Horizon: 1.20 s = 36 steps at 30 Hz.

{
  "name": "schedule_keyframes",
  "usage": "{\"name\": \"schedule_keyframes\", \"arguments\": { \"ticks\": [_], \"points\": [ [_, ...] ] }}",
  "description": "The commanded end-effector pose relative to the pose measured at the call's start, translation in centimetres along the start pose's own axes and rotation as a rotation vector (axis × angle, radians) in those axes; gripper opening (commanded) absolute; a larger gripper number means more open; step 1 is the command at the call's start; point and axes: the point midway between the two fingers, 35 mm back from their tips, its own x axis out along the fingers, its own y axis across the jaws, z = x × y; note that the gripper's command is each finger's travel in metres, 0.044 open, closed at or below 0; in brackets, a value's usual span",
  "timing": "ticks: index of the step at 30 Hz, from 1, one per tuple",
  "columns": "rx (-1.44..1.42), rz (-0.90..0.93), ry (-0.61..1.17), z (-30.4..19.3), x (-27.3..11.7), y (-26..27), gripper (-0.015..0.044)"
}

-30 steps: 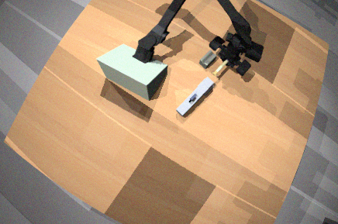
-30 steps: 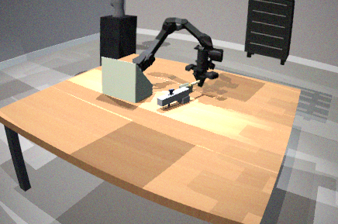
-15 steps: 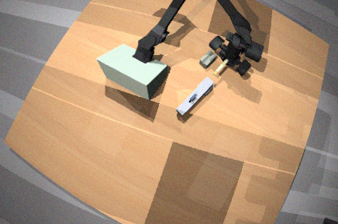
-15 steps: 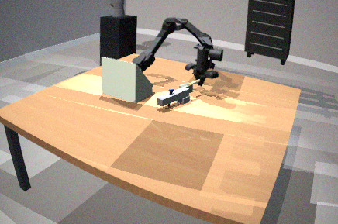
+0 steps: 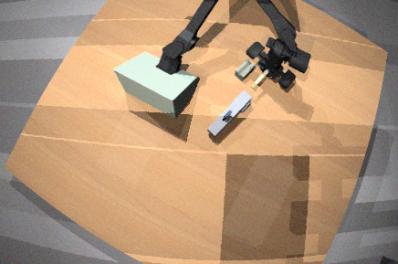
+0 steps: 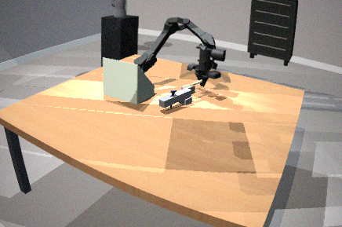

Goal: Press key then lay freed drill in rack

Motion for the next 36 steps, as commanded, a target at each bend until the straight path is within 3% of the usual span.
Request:
{"name": "schedule_keyframes", "arguments": {
  "ticks": [1,36],
  "points": [
    [-0.004,-0.005,-0.004,0.08,-0.31,-0.07,0.0000],
    [-0.004,-0.005,-0.003,0.13,-1.17,-0.14,0.0000]
  ]
}}
